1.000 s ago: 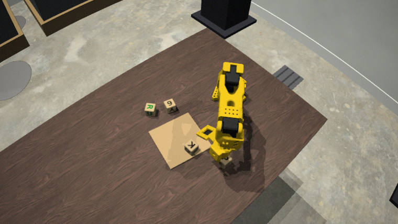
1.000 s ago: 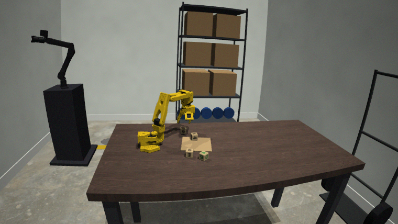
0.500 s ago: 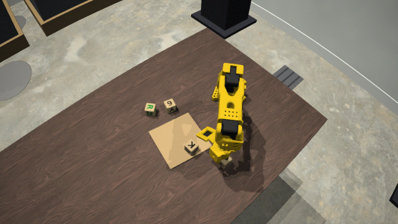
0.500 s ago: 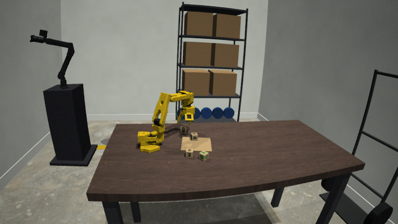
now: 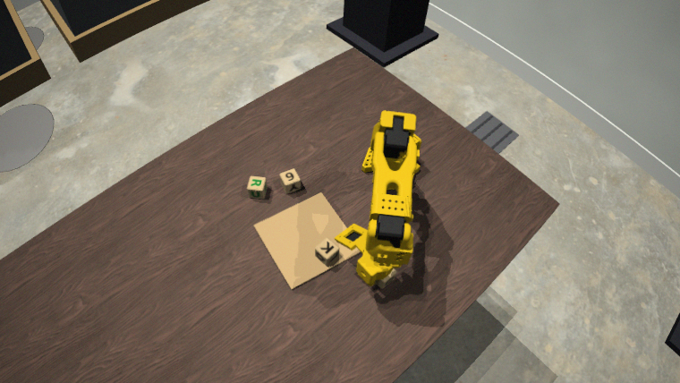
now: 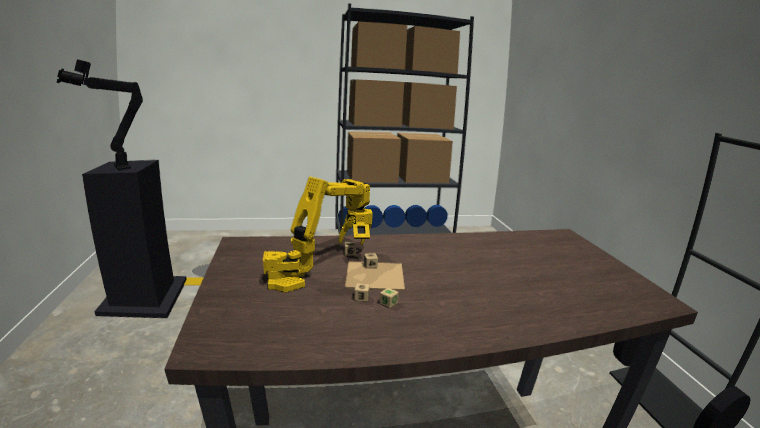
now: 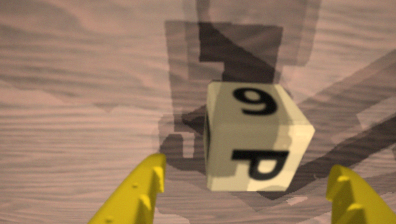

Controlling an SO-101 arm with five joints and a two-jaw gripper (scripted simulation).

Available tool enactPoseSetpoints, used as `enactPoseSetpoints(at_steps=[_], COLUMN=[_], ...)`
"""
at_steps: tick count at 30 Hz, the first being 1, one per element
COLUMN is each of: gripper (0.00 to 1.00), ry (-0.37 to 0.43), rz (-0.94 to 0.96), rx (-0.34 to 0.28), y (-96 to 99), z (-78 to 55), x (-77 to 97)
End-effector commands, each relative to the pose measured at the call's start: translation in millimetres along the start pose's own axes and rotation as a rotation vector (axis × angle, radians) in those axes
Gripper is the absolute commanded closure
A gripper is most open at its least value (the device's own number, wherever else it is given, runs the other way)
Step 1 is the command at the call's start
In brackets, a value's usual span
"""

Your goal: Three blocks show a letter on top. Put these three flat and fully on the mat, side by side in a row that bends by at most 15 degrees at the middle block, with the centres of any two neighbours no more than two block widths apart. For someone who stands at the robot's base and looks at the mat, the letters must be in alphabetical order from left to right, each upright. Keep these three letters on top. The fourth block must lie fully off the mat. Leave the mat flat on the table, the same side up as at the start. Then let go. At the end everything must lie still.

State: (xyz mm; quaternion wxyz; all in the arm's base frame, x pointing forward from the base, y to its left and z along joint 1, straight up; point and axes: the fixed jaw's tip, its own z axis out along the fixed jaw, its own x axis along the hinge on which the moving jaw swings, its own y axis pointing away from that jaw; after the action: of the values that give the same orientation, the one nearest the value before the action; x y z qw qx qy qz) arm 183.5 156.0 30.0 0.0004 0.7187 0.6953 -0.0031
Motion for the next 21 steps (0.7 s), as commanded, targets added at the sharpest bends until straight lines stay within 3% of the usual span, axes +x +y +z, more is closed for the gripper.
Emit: enactPoseSetpoints(at_steps=[1,21], gripper=[0.65,0.65], ry=[0.084,0.084], rz=[-0.013,-0.013], rx=[-0.087,-0.087], y=[7.4,7.5], z=[-17.1,-8.7], x=[9.6,9.7])
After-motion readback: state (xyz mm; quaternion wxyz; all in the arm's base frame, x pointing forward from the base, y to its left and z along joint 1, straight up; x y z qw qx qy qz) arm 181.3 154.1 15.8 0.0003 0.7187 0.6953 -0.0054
